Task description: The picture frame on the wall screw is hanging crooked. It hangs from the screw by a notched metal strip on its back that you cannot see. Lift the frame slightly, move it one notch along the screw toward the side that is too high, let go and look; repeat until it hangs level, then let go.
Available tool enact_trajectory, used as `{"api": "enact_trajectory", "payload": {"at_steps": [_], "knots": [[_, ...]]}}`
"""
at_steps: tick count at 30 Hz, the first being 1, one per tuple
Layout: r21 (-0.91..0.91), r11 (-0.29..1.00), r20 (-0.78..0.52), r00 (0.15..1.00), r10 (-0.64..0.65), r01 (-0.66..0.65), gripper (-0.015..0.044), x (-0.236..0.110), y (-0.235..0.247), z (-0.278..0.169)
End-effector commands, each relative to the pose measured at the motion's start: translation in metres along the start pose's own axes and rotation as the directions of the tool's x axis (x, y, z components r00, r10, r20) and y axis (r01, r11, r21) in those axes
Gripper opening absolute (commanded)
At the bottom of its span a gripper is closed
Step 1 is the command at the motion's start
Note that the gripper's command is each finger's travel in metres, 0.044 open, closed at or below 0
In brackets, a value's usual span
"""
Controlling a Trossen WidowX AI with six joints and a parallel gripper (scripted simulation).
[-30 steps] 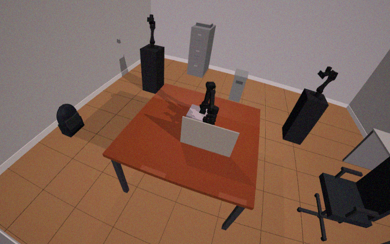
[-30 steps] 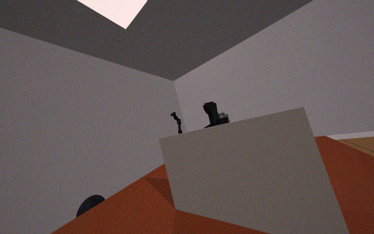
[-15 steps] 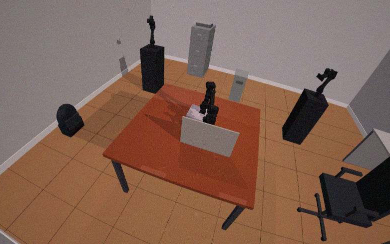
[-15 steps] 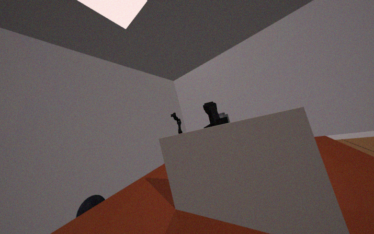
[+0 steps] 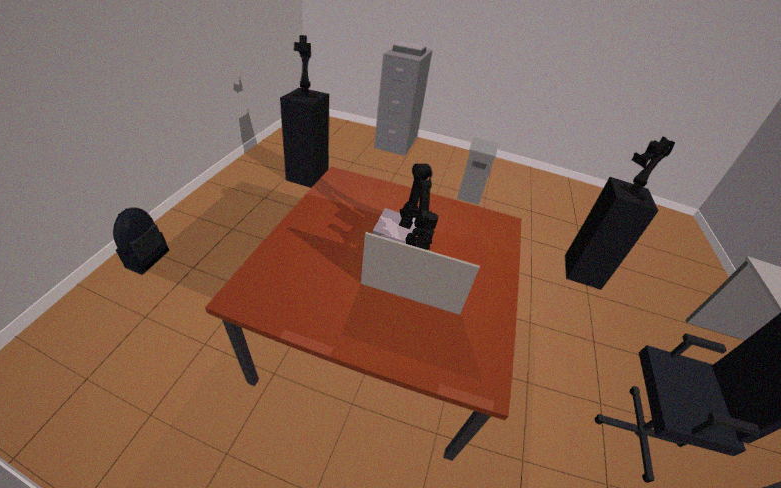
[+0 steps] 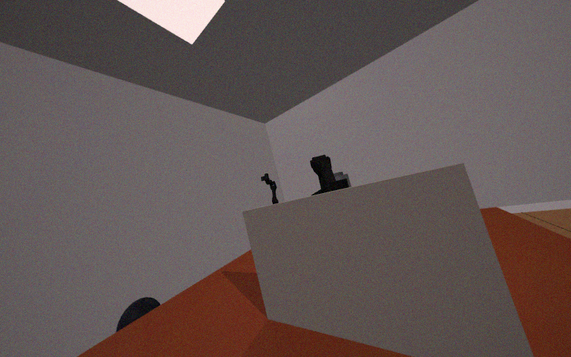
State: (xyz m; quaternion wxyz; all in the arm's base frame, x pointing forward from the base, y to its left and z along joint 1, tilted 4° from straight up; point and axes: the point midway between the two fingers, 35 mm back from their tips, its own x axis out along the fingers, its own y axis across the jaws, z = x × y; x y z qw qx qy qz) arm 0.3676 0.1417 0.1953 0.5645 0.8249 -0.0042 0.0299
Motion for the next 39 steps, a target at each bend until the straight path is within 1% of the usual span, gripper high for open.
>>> {"api": "enact_trajectory", "payload": {"at_steps": [1, 39], "knots": [[0.008, 1.000, 0.002, 1.000, 0.007, -0.007, 0.0000, -0.0003, 0.0005, 0.0000], [0.000, 1.000, -0.001, 1.000, 0.007, -0.007, 0.0000, -0.0003, -0.0068, -0.0016]]}}
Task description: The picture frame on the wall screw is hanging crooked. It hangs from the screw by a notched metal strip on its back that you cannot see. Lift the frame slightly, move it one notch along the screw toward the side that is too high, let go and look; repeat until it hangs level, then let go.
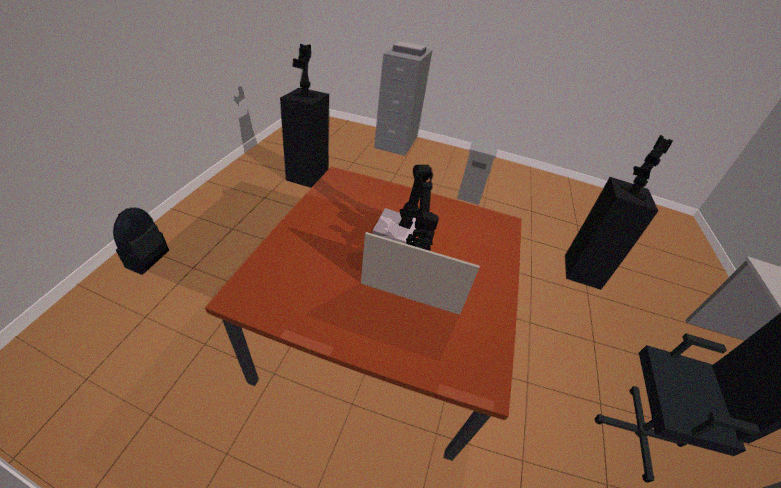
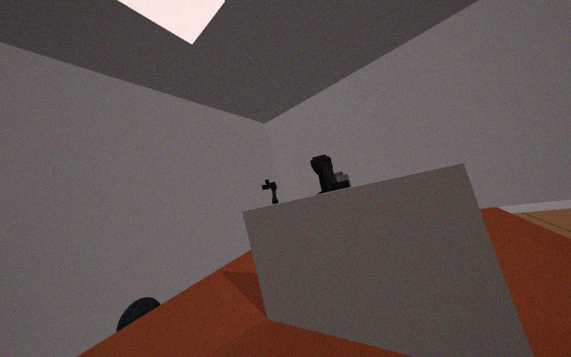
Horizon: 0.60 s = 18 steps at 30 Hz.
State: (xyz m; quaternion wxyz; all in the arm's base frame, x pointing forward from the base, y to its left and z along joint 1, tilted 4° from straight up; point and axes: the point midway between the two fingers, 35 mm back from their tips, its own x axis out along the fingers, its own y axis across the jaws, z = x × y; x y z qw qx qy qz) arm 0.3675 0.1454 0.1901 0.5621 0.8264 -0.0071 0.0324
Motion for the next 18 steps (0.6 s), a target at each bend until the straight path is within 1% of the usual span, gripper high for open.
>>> {"api": "enact_trajectory", "payload": {"at_steps": [1, 6, 10, 18], "knots": [[-0.005, 1.000, 0.000, 1.000, 0.000, 0.000, 0.0000, 0.0000, -0.0006, 0.0000], [-0.005, 1.000, 0.000, 1.000, 0.000, 0.000, 0.0000, 0.0000, -0.0006, 0.0000], [-0.069, 0.998, 0.000, 1.000, 0.000, 0.000, 0.0000, 0.0001, -0.0005, 0.0000], [-0.105, 0.995, 0.000, 1.000, 0.000, 0.000, 0.0000, 0.0001, -0.0002, -0.0001]]}}
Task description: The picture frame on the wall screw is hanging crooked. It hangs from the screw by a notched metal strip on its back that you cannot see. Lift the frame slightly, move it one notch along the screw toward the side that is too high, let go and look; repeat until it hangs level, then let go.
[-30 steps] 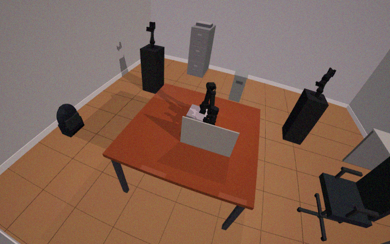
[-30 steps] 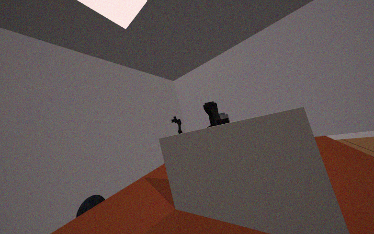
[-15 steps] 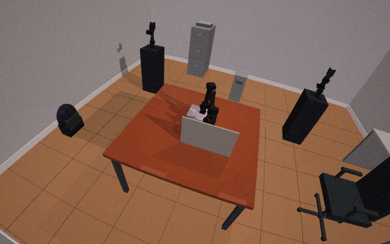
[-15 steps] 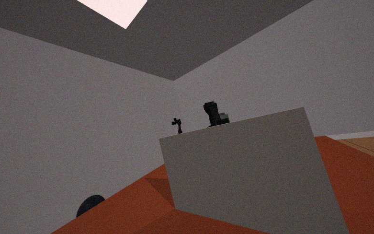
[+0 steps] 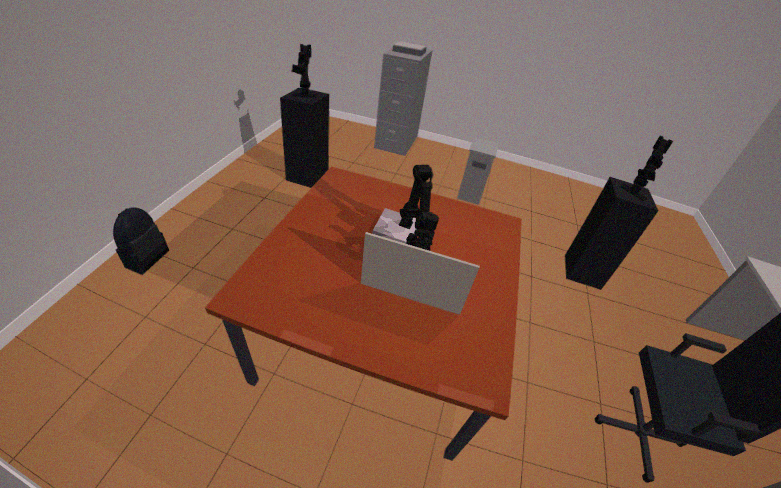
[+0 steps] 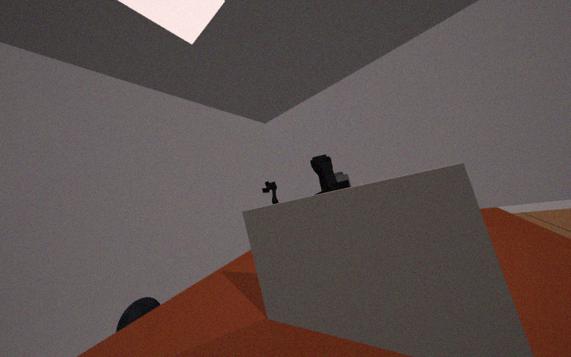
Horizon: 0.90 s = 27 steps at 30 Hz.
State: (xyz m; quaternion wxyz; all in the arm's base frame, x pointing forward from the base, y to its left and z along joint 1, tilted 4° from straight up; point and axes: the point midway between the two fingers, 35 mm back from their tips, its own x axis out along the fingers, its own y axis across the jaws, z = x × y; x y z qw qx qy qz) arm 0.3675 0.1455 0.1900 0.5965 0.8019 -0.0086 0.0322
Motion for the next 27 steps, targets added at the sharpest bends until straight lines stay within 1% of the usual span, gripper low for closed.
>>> {"api": "enact_trajectory", "payload": {"at_steps": [1, 7, 13, 27], "knots": [[-0.020, 1.000, 0.000, 1.000, -0.001, 0.001, 0.0000, 0.0001, -0.0001, -0.0001], [-0.020, 1.000, 0.000, 1.000, -0.001, 0.001, 0.0000, 0.0001, -0.0001, -0.0001], [-0.099, 0.995, 0.000, 1.000, -0.001, 0.001, 0.0000, 0.0001, 0.0002, -0.0002], [-0.166, 0.986, 0.000, 1.000, -0.001, 0.001, 0.0000, 0.0003, 0.0006, -0.0004]]}}
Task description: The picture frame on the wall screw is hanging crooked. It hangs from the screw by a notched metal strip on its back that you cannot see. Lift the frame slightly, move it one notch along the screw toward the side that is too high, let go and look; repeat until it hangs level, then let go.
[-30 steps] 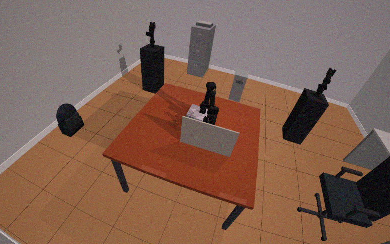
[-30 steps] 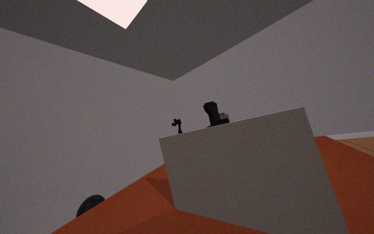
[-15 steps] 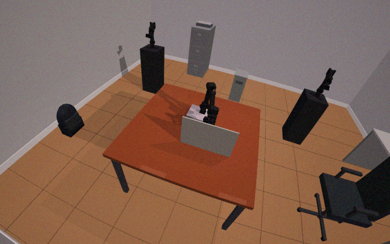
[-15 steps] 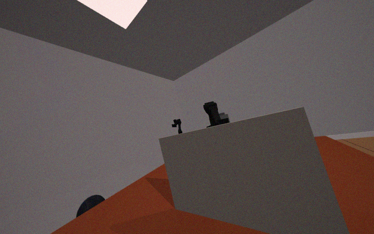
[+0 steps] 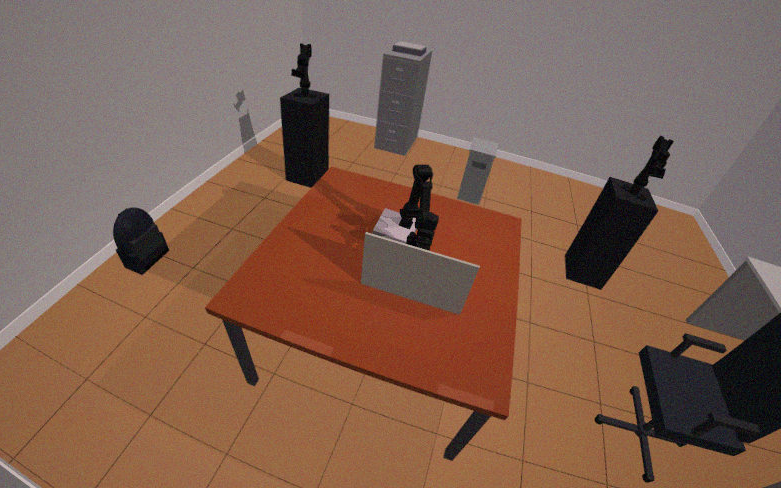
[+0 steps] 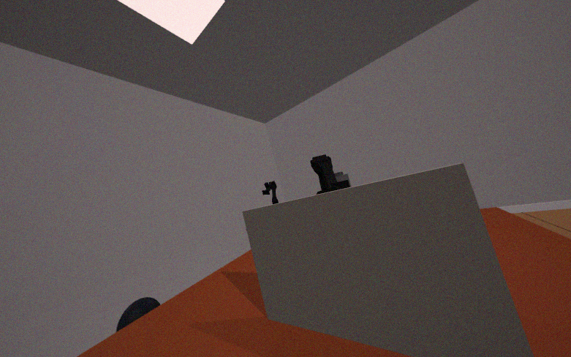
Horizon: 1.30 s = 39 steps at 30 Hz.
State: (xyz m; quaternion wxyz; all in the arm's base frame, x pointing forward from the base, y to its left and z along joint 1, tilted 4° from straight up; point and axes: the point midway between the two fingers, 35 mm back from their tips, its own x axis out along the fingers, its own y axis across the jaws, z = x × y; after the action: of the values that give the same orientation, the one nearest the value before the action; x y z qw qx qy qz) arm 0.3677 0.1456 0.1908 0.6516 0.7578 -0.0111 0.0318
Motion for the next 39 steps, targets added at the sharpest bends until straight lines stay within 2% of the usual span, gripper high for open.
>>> {"api": "enact_trajectory", "payload": {"at_steps": [1, 16, 26, 29, 31, 36, 39], "knots": [[-0.026, 1.000, 0.000, 1.000, -0.002, 0.002, 0.0000, 0.000, 0.000, 0.000], [-0.099, 0.995, 0.000, 1.000, -0.002, 0.002, 0.0000, 0.000, 0.000, 0.000], [-0.081, 0.997, 0.000, 1.000, 0.000, 0.000, 0.0260, 0.000, 0.000, 0.000], [-0.081, 0.997, 0.000, 1.000, 0.000, 0.000, 0.0260, 0.000, 0.000, 0.000], [-0.047, 0.999, 0.000, 1.000, -0.001, 0.001, 0.0260, -0.012, 0.000, -0.003], [0.193, 0.981, 0.004, 1.000, -0.011, 0.010, 0.0260, -0.090, -0.005, -0.003], [0.226, 0.974, 0.004, 1.000, -0.012, 0.011, 0.0260, -0.100, -0.006, -0.001]]}}
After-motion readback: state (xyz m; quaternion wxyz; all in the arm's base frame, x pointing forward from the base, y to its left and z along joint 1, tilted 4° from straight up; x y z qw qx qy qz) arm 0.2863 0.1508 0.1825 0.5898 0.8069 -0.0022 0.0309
